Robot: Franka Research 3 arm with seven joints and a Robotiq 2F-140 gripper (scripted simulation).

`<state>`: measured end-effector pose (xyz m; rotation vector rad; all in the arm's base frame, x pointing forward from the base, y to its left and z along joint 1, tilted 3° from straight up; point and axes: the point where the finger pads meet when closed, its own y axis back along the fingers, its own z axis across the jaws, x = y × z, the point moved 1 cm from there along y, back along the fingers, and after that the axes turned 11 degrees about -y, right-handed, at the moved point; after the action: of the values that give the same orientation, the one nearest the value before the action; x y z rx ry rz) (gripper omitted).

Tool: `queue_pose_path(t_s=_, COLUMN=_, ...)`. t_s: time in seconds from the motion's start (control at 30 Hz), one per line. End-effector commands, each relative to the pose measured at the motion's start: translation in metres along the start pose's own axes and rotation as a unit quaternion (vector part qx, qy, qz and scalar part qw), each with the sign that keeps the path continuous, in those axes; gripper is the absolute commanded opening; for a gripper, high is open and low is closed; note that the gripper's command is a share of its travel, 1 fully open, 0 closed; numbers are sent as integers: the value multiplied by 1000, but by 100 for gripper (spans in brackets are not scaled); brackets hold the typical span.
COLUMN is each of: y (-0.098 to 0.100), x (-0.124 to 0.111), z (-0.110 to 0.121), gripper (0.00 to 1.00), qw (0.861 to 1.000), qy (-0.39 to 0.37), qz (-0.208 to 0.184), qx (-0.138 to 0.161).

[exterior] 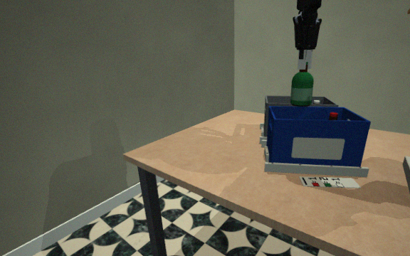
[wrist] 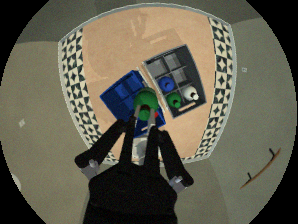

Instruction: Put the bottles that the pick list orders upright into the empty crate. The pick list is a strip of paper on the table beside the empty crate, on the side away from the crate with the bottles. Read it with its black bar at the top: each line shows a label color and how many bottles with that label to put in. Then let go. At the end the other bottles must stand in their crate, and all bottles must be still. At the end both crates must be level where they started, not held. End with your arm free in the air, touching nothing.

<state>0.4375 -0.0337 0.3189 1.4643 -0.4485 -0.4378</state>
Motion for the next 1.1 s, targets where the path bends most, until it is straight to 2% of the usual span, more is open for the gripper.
queue_pose_path(t_s=0.0, y=5, x=-6, z=-3, gripper=0, qw=1000, qy=-3, qz=5, qx=3)
queue_pose_path(t_s=0.73, y=4, x=-48, z=-3, gripper=0, qw=1000, qy=-3, qz=5, qx=3)
queue_pose_path(t_s=1.07, y=4, x=-48, z=-4, gripper=0, qw=1000, qy=-3, qz=5, qx=3)
